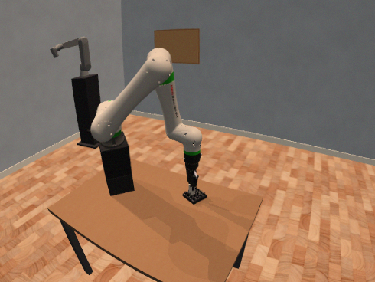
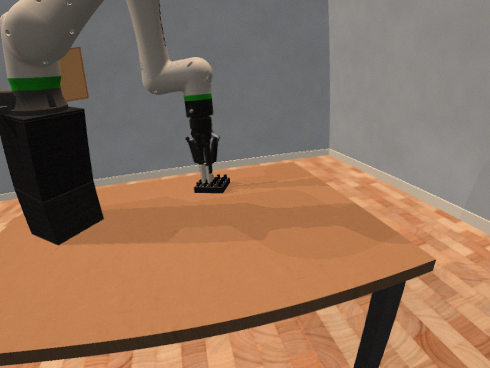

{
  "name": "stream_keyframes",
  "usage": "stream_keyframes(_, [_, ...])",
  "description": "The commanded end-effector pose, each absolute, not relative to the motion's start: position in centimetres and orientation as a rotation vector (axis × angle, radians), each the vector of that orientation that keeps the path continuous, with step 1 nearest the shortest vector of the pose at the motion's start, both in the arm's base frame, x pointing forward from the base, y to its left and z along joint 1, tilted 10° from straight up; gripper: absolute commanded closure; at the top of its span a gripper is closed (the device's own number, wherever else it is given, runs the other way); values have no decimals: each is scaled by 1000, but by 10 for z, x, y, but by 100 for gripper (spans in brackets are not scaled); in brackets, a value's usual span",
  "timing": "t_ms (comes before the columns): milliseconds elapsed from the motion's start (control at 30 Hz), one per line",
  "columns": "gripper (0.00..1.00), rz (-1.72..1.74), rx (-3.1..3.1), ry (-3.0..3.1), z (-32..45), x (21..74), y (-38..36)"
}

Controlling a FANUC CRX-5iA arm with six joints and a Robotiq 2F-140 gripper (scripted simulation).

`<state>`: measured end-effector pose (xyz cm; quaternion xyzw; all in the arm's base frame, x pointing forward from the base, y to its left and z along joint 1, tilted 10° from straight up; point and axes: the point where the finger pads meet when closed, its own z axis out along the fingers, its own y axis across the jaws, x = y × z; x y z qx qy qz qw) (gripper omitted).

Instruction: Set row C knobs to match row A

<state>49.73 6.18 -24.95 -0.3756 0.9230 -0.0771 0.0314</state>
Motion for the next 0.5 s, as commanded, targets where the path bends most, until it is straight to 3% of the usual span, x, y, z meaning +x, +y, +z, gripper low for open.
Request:
stream_keyframes(0, [88,-238,-1157,2843,-247,497,62])
stream_keyframes(467, [88,-238,-1157,2843,-218,494,66])
